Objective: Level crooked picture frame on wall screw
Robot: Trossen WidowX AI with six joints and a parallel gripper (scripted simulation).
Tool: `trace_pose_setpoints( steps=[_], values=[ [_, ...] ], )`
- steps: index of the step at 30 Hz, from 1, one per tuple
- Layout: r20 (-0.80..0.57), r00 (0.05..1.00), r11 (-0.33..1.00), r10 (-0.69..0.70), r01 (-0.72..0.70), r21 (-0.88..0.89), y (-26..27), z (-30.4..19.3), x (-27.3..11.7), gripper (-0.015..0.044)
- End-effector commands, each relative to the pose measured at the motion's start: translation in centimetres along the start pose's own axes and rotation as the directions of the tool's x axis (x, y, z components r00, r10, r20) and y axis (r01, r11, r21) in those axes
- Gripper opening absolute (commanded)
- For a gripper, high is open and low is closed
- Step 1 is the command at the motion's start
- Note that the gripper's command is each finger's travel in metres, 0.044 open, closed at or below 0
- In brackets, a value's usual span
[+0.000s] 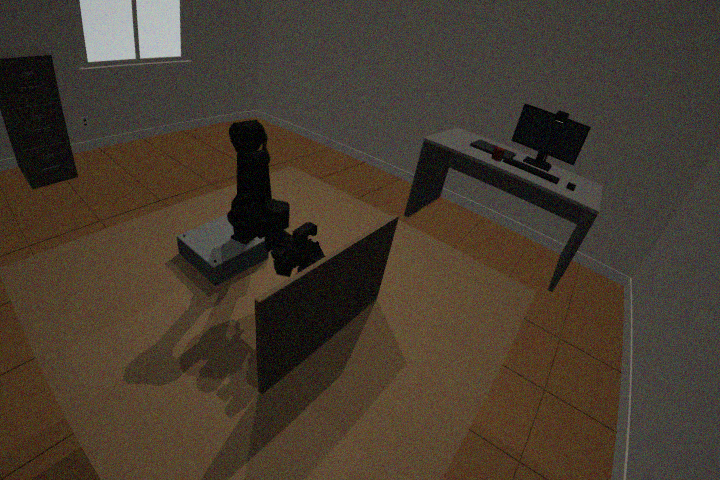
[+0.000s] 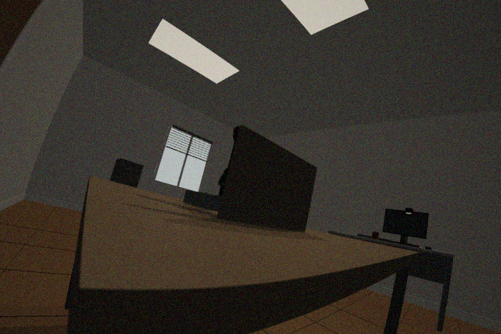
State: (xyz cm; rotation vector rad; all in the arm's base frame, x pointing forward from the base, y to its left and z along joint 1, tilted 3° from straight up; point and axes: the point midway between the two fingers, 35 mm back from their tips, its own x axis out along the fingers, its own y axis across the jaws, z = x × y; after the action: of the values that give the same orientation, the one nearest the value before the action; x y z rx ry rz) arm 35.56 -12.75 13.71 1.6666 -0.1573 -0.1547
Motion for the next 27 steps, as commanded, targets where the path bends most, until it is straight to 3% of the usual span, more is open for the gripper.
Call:
trace_pose_setpoints(
  steps=[1, 26, 27],
  values=[
    [0.0, 1.0, 1.0, 0.0, 0.0, -0.005, -0.03, 0.0, 0.0, 0.0],
    [0.001, 1.0, 0.986, 0.0, 0.0, -0.167, -0.12, -0.04, 0.02, 0.0],
    [0.0, 1.0, 0.989, -0.001, 0.001, -0.145, -0.1, -0.03, 0.02, 0.0026]
  ],
)
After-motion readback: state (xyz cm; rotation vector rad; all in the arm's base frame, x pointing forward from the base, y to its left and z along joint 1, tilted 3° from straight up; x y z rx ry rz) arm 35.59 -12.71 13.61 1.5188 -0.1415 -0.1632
